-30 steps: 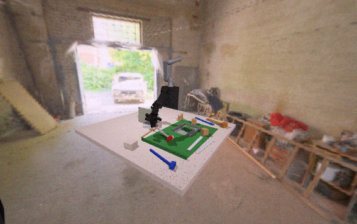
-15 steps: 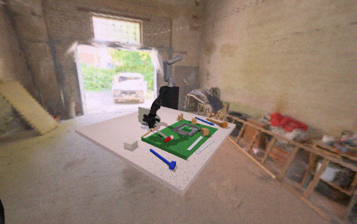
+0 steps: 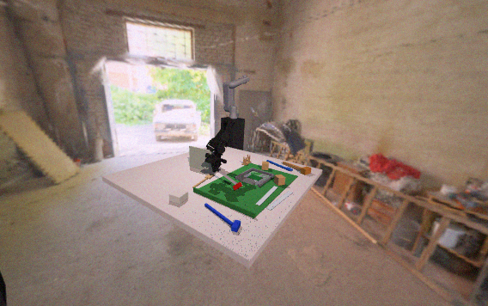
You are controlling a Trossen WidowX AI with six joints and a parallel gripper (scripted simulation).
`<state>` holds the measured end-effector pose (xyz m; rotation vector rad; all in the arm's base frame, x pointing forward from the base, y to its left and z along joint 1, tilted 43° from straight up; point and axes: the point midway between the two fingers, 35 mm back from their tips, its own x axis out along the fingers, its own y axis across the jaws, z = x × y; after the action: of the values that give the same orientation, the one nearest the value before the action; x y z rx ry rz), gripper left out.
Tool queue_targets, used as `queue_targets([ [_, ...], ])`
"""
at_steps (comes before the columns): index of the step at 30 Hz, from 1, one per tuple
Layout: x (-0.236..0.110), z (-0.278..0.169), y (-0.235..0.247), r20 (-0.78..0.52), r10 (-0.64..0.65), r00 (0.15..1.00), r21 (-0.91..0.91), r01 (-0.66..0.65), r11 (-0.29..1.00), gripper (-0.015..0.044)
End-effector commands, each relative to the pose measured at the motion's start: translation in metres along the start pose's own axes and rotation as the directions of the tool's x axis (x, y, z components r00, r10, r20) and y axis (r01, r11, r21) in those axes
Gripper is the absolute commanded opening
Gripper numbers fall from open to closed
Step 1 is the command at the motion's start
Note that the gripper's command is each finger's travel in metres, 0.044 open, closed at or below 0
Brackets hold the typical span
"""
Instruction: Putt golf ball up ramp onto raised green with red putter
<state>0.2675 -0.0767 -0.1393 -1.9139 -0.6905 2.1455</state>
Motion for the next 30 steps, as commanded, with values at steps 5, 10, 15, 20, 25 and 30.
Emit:
queue_targets([
  [5, -0.011, 0.008, -0.057, -0.006, -0.008, 1.000, 0.003, 0.008, 1.000, 0.0000],
  [10, -0.023, 0.007, -0.056, -0.005, -0.007, 1.000, 0.003, 0.007, 1.000, 0.0000],
  [15, -0.061, 0.008, -0.056, -0.005, -0.007, 1.000, 0.004, 0.007, 1.000, 0.0000],
  [20, -0.074, 0.009, -0.056, -0.005, -0.007, 1.000, 0.004, 0.007, 1.000, 0.0000],
  [25, -0.065, 0.010, -0.057, -0.002, -0.012, 1.000, 0.008, 0.012, 1.000, 0.0000],
  [30, -0.065, 0.010, -0.057, -0.002, -0.012, 1.000, 0.008, 0.012, 1.000, 0.0000],
])
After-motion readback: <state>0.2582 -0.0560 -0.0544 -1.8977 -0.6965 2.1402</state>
